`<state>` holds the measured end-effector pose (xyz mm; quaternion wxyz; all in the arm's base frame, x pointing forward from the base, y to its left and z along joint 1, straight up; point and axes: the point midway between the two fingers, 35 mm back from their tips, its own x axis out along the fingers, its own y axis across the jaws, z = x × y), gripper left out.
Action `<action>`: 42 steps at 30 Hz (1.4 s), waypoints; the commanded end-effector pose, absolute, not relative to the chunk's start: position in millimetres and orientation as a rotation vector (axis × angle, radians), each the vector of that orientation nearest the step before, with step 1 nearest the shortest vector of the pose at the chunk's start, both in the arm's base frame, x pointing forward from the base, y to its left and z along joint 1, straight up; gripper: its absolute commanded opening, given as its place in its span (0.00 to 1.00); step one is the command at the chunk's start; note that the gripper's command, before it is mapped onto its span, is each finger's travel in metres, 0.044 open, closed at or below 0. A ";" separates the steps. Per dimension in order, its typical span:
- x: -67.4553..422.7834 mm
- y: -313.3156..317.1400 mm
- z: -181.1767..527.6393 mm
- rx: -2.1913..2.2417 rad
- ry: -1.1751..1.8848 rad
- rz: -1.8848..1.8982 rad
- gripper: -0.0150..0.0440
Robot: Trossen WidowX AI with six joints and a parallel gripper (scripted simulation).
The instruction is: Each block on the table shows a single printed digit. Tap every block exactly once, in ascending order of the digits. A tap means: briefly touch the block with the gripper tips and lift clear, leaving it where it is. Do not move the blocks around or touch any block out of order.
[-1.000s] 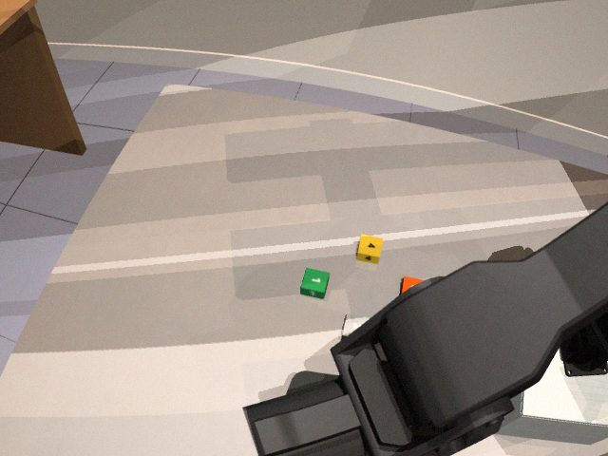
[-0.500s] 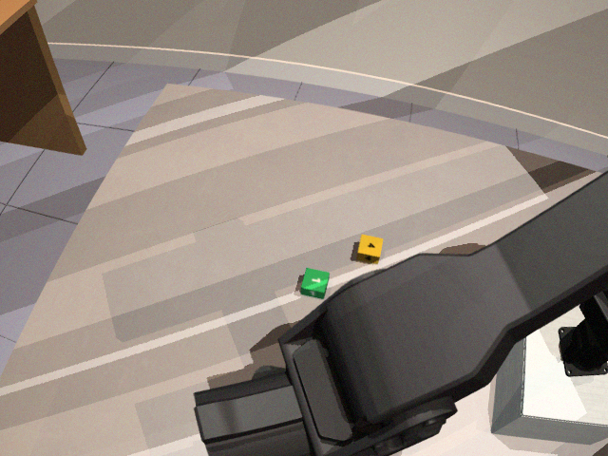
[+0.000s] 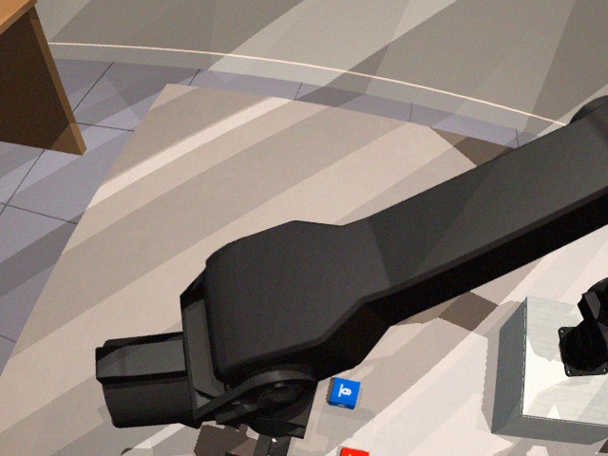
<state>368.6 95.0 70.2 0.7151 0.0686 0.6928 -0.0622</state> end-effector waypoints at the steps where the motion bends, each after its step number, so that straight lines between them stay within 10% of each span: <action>1: 370.3 94.5 70.2 0.148 1.537 -0.133 0.93; 14: 373.8 80.5 69.8 0.150 1.529 -0.140 0.93; 29: 353.6 -129.5 70.2 0.133 1.535 -0.151 0.93; 42: 349.5 -139.1 70.3 0.132 1.537 -0.150 0.93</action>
